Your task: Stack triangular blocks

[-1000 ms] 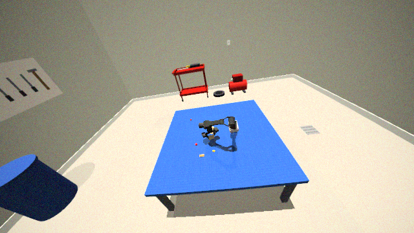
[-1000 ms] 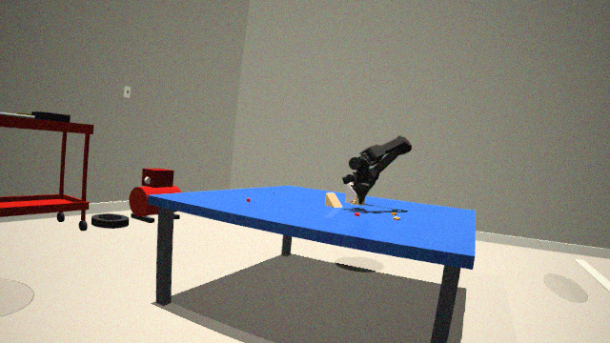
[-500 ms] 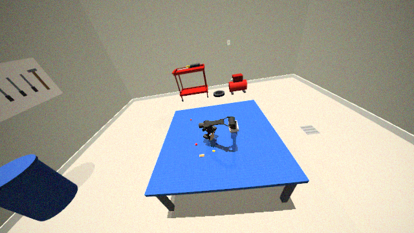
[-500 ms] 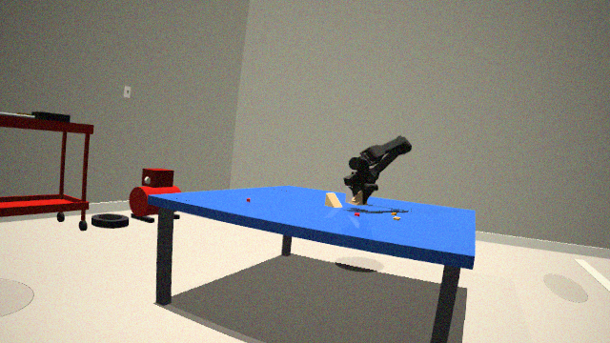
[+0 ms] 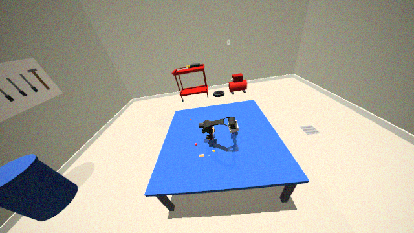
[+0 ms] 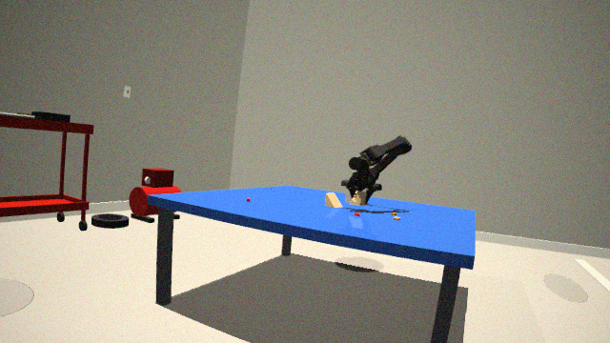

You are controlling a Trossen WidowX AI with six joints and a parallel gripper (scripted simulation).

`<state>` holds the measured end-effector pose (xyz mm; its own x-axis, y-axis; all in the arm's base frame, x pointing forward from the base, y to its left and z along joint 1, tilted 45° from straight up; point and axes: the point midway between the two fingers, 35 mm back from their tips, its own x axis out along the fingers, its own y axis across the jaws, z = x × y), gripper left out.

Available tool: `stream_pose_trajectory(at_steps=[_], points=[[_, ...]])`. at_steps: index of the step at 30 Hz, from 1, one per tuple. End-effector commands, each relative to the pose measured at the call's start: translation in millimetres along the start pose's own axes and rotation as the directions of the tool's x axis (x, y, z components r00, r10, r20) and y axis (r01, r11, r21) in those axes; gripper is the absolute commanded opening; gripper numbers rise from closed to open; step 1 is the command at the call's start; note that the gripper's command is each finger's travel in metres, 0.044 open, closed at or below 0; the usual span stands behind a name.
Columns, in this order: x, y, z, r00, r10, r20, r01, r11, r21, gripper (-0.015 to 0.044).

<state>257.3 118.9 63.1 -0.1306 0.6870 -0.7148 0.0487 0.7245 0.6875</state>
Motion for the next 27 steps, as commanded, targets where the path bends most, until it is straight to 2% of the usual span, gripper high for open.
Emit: stream_pose_trajectory(at_steps=[1,13,27], points=[[0.1,0.1,-0.3,1.000,0.001,-0.001,-0.001,0.993,-0.119,0.0000],[0.1,0.1,-0.3,1.000,0.001,-0.001,-0.002,0.860,-0.511,0.0000],[0.1,0.1,-0.3,1.000,0.001,-0.001,-0.001,0.522,-0.853,0.0000]])
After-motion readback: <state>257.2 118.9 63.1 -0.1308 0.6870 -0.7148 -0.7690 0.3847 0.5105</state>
